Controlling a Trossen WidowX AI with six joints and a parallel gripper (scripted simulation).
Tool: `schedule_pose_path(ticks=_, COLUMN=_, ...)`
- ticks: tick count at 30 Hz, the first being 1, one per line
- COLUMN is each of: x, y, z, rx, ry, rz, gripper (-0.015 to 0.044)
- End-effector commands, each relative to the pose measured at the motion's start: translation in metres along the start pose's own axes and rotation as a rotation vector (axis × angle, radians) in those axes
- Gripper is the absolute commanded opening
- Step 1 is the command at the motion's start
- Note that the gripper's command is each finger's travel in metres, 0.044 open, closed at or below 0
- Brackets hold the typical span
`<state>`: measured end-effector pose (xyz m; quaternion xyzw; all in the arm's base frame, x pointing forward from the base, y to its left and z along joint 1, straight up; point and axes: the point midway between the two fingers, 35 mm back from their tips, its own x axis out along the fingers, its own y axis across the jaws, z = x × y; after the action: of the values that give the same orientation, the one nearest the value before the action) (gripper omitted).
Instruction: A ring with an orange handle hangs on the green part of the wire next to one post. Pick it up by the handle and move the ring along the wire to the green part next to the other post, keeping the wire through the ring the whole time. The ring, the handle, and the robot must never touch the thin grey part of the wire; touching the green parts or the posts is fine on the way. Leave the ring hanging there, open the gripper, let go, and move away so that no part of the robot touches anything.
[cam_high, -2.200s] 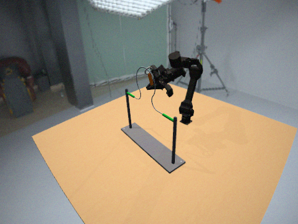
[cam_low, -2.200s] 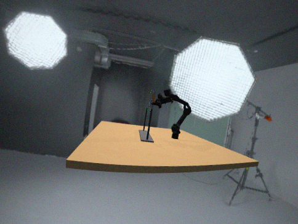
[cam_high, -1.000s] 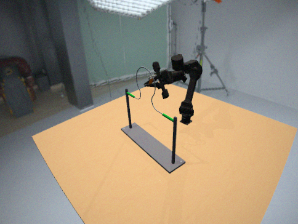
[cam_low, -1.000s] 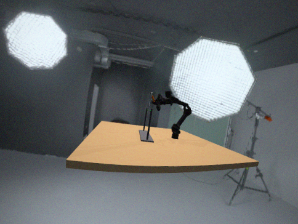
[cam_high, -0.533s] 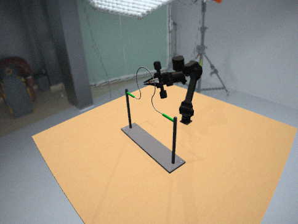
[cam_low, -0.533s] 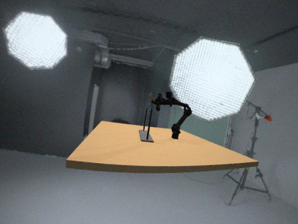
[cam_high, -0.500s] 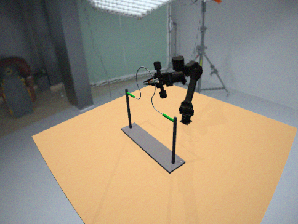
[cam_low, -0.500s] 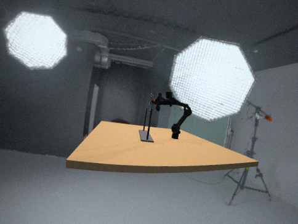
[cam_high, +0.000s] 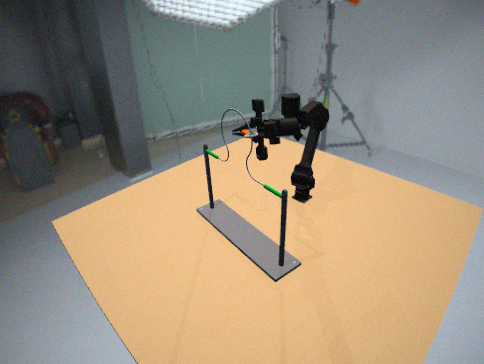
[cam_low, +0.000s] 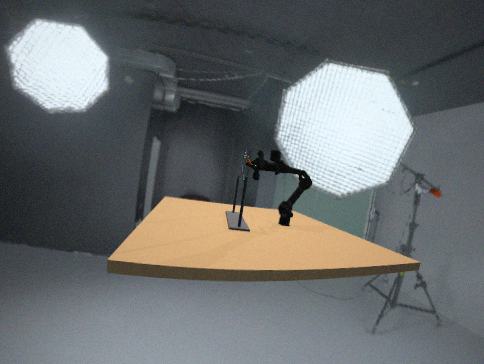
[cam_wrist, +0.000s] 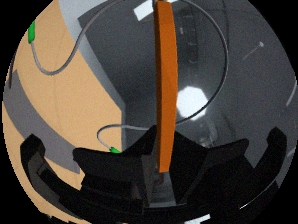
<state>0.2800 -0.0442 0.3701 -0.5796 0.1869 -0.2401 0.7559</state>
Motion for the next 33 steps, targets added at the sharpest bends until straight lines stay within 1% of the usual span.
schedule_pose_path(ticks=1, x=-0.001, y=-0.003, z=-0.001, rx=-0.041, ry=-0.002, rz=-0.027, gripper=-0.0150)
schedule_pose_path(ticks=33, x=0.000, y=-0.017, z=0.002, rx=-0.419, ry=-0.049, rz=-0.223, gripper=-0.0150)
